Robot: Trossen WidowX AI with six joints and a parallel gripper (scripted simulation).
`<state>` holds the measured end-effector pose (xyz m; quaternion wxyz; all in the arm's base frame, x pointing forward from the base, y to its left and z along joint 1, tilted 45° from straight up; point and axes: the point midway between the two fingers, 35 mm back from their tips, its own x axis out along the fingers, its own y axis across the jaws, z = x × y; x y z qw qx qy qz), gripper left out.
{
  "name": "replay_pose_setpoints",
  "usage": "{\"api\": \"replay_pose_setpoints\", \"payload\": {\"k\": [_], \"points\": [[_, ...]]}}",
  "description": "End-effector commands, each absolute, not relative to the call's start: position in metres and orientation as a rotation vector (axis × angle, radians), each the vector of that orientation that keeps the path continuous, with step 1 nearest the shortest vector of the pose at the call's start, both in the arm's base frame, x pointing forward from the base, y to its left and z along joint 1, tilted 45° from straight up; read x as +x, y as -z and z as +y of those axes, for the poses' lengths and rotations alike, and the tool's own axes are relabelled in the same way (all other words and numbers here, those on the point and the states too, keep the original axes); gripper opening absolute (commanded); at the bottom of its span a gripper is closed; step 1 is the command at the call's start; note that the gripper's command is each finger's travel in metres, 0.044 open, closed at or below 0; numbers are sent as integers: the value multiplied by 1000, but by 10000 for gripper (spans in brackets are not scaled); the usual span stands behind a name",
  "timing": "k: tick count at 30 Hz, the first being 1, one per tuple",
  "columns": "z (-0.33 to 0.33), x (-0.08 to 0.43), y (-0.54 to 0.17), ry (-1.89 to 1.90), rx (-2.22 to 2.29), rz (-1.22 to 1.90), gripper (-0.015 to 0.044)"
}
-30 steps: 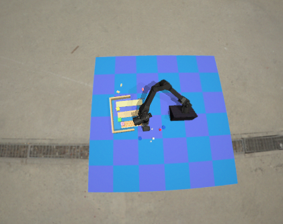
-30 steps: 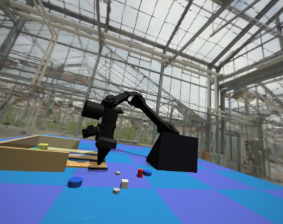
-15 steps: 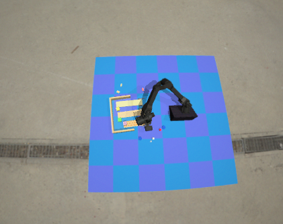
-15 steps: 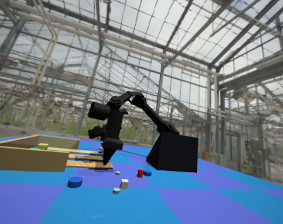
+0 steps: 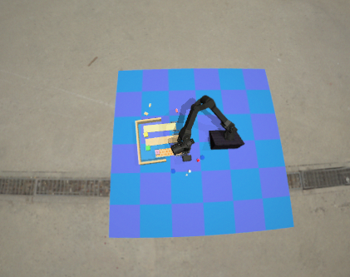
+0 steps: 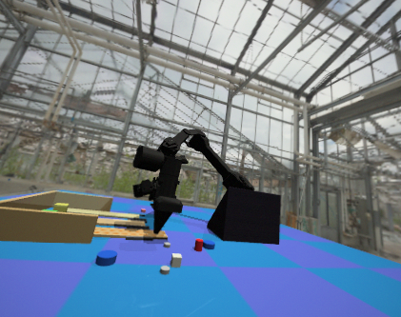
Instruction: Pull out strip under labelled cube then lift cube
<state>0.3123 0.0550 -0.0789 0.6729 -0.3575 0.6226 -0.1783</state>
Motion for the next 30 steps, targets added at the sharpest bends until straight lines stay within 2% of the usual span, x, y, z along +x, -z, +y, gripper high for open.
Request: {"api": "replay_pose_setpoints", "payload": {"k": [1, 30], "points": [[46, 298, 84, 410, -808, 1433, 0], [36, 258, 81, 409, -809, 1435, 0]]}}
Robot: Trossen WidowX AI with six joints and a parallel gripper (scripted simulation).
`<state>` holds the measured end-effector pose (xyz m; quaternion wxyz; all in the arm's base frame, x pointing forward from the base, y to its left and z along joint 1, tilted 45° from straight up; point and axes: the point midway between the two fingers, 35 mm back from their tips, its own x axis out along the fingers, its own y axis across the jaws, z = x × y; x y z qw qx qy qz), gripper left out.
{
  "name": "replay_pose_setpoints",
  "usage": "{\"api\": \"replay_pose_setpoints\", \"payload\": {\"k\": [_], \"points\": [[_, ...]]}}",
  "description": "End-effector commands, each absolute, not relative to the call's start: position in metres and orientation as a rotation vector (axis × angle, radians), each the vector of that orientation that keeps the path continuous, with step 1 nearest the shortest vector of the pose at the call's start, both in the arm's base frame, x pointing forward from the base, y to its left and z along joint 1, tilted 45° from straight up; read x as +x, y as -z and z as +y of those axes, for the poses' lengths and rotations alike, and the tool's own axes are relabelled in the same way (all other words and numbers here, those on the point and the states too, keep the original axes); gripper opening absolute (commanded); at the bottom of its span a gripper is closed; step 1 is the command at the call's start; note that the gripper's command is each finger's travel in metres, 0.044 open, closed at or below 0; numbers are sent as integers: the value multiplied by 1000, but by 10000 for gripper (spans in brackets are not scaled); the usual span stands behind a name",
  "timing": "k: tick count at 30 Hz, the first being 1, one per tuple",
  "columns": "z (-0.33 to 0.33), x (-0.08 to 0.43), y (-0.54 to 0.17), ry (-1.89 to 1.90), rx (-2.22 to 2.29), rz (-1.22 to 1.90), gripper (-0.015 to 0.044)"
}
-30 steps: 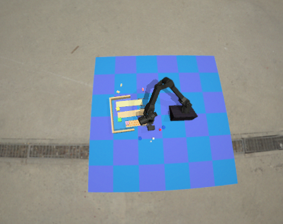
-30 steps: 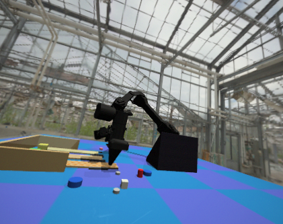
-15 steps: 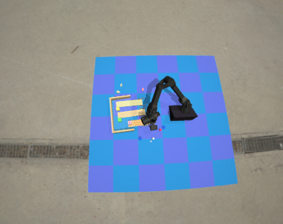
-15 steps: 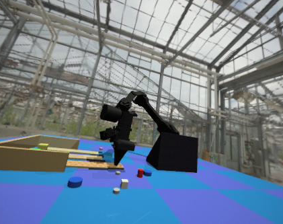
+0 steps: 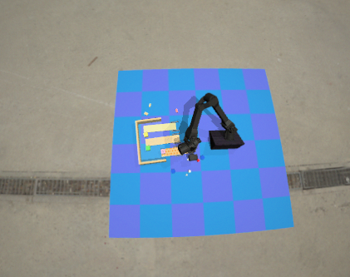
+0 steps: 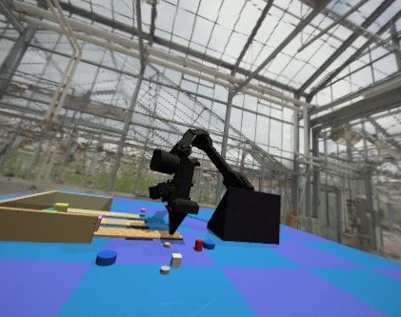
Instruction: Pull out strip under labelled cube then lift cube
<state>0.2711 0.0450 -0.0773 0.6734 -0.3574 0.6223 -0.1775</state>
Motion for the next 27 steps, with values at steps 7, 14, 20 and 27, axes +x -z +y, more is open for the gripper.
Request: {"api": "replay_pose_setpoints", "payload": {"k": [7, 14, 20, 27], "points": [[34, 249, 81, 409, -809, 1435, 0], [32, 240, 81, 409, -809, 1435, 0], [30, 233, 80, 409, -809, 1436, 0], [28, 224, 80, 409, -809, 1436, 0]]}}
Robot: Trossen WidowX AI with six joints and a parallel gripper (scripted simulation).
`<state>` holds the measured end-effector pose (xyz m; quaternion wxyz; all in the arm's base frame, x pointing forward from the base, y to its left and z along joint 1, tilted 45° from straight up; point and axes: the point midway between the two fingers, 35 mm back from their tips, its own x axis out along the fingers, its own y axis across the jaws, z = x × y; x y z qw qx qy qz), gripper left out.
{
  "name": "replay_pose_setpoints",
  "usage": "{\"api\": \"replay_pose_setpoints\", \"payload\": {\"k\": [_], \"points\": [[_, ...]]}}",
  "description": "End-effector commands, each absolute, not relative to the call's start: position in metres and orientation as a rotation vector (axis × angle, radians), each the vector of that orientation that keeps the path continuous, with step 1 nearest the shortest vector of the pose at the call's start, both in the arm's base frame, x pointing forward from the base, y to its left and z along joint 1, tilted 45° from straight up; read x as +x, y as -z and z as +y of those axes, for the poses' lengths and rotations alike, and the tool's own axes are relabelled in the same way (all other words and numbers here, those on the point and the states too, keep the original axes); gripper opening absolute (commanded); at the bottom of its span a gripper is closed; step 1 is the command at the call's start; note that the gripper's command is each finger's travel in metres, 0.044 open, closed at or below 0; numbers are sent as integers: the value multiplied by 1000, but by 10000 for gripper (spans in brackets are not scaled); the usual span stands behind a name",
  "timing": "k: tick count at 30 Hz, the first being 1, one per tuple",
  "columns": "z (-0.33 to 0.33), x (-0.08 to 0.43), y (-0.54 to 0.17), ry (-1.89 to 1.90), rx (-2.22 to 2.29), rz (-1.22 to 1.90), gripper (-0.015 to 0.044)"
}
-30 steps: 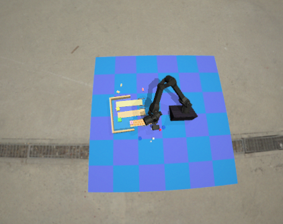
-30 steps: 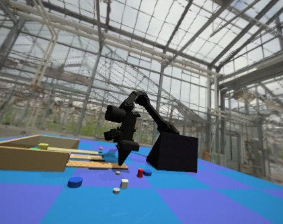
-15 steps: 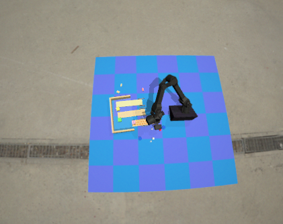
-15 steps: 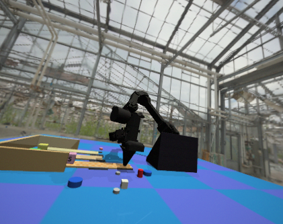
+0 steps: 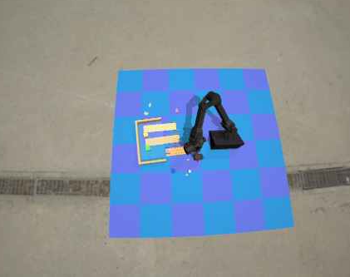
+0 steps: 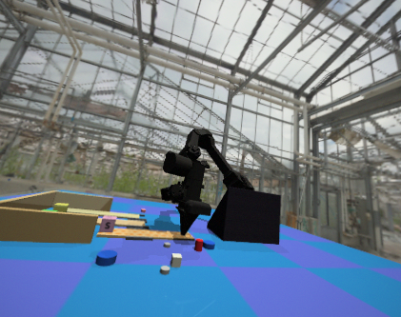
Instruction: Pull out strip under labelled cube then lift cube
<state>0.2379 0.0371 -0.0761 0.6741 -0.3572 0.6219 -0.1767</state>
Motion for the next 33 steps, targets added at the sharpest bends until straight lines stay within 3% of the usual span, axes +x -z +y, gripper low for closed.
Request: {"api": "replay_pose_setpoints", "payload": {"k": [1, 33], "points": [[28, 223, 80, 409, -809, 1436, 0], [23, 206, 79, 409, -810, 1437, 0]]}}
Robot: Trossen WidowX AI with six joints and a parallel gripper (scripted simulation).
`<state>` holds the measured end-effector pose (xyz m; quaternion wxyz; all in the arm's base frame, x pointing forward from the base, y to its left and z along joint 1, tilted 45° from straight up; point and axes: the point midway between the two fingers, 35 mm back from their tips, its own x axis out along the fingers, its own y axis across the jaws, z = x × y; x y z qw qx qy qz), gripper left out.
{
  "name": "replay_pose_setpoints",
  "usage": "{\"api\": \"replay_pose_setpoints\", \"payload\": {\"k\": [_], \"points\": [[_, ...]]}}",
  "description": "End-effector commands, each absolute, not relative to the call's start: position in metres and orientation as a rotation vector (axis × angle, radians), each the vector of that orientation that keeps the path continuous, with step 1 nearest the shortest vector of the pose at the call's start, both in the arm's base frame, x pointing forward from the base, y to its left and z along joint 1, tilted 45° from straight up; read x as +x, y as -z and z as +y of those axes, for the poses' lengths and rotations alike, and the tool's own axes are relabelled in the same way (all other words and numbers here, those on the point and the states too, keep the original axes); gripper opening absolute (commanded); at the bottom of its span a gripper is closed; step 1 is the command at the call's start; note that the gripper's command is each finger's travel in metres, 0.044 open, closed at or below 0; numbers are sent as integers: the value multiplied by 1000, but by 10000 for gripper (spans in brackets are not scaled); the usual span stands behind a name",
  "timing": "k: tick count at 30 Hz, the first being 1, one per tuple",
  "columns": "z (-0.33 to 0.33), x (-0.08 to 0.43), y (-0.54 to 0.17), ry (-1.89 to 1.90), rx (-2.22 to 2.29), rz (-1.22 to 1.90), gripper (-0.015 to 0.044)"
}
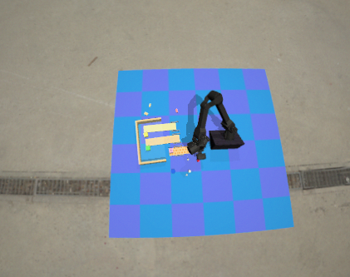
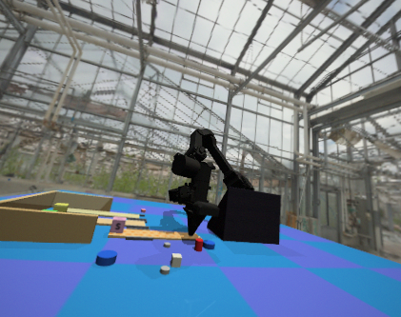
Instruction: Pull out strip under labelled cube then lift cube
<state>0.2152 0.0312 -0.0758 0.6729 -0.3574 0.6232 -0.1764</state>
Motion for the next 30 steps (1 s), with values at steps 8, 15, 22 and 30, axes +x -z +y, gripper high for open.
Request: {"api": "replay_pose_setpoints", "payload": {"k": [8, 15, 22, 30], "points": [[23, 206, 79, 409, -810, 1437, 0], [23, 206, 79, 409, -810, 1437, 0], [60, 211, 48, 405, -808, 1435, 0], [64, 224, 48, 401, -815, 1439, 79]]}}
